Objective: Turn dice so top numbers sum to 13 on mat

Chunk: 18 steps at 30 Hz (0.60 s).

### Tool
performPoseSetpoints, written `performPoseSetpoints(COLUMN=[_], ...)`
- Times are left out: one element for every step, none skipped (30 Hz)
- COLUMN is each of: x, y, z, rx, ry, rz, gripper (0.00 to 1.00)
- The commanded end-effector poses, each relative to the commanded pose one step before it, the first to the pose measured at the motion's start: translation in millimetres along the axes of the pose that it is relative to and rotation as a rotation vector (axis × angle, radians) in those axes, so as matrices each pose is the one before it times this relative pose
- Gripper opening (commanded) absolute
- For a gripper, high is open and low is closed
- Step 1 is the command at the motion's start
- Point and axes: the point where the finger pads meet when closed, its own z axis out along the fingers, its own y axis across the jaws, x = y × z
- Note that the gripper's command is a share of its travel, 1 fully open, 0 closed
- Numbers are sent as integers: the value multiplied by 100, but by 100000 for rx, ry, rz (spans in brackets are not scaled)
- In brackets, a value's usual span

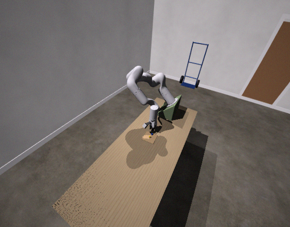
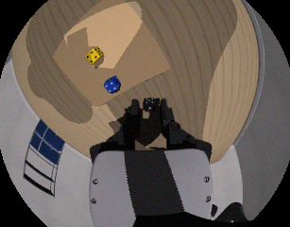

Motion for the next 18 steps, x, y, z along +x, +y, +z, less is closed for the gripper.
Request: performPoseSetpoints(x=[52,0,0,0,0,0,0,0,0,0,0,0,0,0,-1,0,0,0], y=[-27,0,0,0,0,0,0,0,0,0,0,0,0,0,0,0,0,0], z=[-31,20,31,43,55,67,79,90,99,108,0,0,114,119,121,122,120,116], rx=[59,0,0,0,0,0,0,0,0,-1,0,0,0,0,1,-1,0,0], ry=[100,0,0,0,0,0,0,0,0,0,0,0,0,0,0,0,0,0], rz=[30,0,0,0,0,0,0,0,0,0,0,0,0,0,0,0,0,0], gripper=[31,31,31,31,31,31,31,31,31,31,31,31,31,31,31,31,31,31])
